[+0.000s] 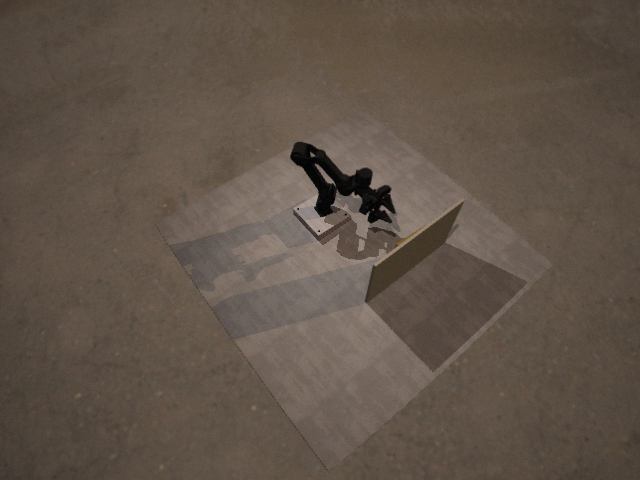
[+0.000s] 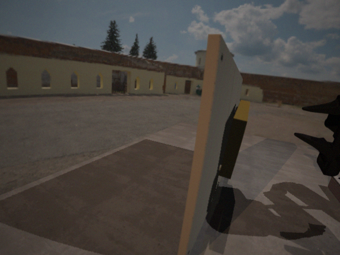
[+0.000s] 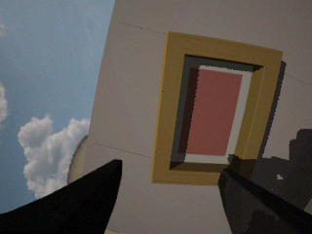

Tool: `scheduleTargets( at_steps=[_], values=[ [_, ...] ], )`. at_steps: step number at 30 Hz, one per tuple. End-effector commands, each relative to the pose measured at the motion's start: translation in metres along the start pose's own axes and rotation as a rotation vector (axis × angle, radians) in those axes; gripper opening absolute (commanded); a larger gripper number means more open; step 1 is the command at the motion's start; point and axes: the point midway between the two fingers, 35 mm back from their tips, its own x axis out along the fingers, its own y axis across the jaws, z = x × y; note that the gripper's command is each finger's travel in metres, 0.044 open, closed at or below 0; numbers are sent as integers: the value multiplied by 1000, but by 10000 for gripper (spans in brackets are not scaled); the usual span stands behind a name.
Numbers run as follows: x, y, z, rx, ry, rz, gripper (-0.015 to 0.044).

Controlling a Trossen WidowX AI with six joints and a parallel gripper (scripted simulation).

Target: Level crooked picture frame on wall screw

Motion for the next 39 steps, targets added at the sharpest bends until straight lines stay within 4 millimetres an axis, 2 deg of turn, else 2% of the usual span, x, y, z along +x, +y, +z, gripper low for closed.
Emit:
scheduleTargets(
  at_steps=[1,5,12,30,39],
  values=[
    [1,0,-1,5,5,0,260],
    [20,3,-3,5,5,1,260],
    [78,1,-1,4,4,5,260],
    [80,0,0,4,4,6,260],
    [93,1,-1,4,4,7,260]
  ],
)
